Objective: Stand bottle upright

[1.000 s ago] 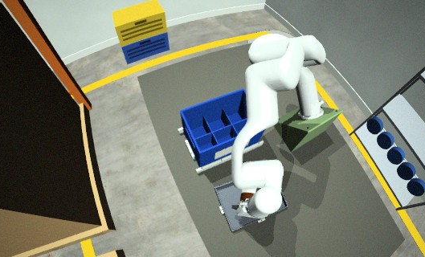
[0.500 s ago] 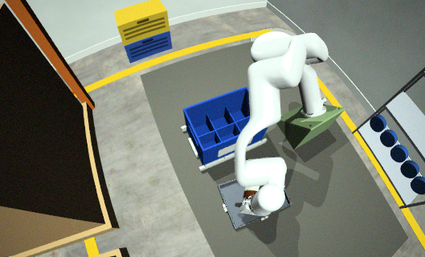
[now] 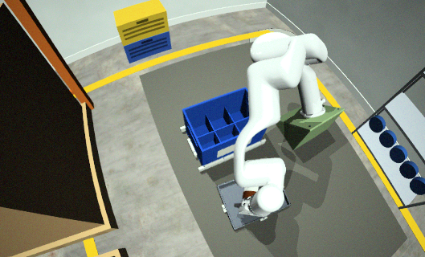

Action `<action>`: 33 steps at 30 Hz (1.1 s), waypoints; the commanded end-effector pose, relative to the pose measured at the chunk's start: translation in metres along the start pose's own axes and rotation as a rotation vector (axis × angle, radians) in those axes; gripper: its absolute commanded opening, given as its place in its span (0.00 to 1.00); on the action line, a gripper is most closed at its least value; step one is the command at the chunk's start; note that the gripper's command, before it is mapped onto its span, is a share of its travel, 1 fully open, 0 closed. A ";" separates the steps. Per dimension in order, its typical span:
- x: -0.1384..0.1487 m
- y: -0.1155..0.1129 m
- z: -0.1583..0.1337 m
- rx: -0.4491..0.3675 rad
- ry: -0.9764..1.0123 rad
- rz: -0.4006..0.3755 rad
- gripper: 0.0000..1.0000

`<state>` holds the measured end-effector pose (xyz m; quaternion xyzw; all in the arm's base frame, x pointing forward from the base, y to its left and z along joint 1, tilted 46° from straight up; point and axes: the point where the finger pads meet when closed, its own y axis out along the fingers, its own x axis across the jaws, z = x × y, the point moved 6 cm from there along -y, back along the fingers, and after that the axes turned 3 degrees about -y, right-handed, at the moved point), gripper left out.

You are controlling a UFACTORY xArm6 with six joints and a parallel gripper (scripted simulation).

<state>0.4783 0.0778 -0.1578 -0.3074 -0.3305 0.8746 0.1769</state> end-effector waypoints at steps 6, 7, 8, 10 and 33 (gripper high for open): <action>-0.001 -0.002 -0.001 -0.004 0.001 0.001 0.00; -0.001 -0.002 -0.001 -0.004 0.001 0.001 0.00; -0.001 -0.002 -0.001 -0.004 0.001 0.001 0.00; -0.001 -0.003 -0.001 -0.004 0.001 0.001 0.00; -0.001 -0.011 -0.001 -0.004 0.001 0.001 0.00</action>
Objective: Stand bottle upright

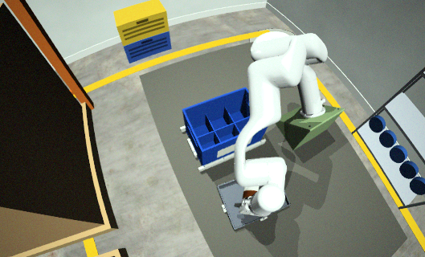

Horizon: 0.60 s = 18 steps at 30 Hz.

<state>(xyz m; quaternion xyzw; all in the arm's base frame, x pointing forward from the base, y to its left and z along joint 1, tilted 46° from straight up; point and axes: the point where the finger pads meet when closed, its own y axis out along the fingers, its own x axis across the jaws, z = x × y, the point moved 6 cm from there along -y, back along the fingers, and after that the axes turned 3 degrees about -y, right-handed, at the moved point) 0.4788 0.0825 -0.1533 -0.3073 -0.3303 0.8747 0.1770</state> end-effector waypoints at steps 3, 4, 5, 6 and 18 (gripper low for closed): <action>-0.001 -0.007 -0.001 -0.005 0.001 0.002 0.00; -0.001 -0.008 -0.001 -0.005 0.001 0.002 0.00; -0.001 -0.009 -0.001 -0.005 0.001 0.002 0.00; -0.001 -0.010 -0.001 -0.005 0.001 0.002 0.00; -0.001 -0.022 -0.001 -0.005 0.001 0.002 0.00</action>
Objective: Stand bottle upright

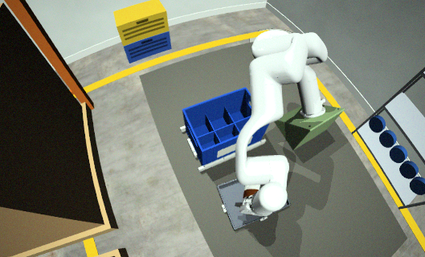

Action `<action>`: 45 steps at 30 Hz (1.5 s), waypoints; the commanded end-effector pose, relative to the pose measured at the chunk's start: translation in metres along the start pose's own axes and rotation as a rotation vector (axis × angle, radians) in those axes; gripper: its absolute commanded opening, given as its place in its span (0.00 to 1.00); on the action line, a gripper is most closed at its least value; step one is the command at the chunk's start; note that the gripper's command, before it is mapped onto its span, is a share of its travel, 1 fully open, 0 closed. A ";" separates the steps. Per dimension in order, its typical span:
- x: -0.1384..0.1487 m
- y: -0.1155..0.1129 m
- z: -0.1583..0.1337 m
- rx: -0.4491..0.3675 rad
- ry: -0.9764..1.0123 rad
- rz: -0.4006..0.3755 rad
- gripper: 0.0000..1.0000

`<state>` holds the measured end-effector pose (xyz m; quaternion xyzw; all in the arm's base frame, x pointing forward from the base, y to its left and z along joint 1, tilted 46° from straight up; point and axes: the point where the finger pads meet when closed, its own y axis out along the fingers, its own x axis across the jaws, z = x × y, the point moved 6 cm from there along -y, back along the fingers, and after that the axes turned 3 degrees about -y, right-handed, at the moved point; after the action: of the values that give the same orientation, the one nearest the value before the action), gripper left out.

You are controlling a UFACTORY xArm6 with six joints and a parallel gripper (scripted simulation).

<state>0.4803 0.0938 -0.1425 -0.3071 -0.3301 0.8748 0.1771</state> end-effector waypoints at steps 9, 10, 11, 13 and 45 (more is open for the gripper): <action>-0.001 -0.022 -0.001 -0.005 0.002 0.002 0.00; -0.001 -0.023 -0.001 -0.005 0.002 0.002 0.00; -0.001 -0.023 -0.001 -0.005 0.002 0.002 0.00; -0.001 -0.025 -0.001 -0.005 0.002 0.002 0.00; -0.001 -0.079 -0.001 -0.005 0.002 0.002 0.00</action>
<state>0.4883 0.1462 -0.0923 -0.3074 -0.3303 0.8747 0.1768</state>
